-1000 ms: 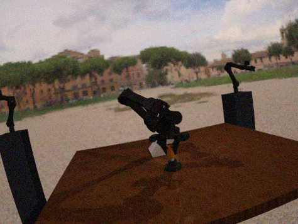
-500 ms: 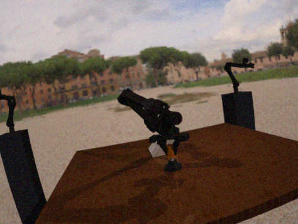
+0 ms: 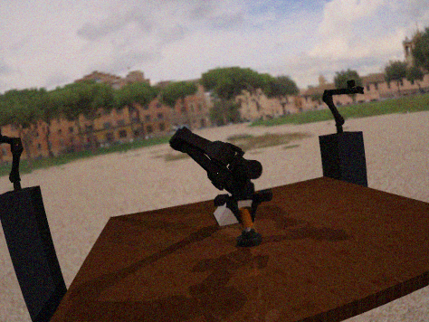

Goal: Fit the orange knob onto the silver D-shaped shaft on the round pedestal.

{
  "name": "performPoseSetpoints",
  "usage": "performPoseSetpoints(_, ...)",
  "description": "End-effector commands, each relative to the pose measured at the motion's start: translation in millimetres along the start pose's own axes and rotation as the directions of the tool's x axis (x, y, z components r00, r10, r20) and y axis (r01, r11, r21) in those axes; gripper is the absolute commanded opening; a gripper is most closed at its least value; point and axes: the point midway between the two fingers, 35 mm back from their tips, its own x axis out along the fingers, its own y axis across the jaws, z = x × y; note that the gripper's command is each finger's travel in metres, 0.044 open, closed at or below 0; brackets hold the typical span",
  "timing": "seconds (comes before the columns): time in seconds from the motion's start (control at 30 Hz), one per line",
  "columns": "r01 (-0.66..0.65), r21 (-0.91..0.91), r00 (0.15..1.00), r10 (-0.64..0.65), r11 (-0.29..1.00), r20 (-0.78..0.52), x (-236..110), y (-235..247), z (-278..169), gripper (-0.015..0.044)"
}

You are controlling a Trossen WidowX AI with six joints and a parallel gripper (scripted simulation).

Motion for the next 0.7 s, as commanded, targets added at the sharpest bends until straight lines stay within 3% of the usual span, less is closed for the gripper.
performPoseSetpoints(0.0,0.0,-0.018,1.0,0.0,1.0,-0.002,0.3,-0.1,0.3,0.0)
performPoseSetpoints(0.5,0.0,-0.018,1.0,0.0,1.0,-0.002,-2.3,0.3,-0.6,0.0)
performPoseSetpoints(0.67,-0.001,-0.142,1.0,0.0,0.99,-0.002,-2.3,0.1,-0.9,0.0)
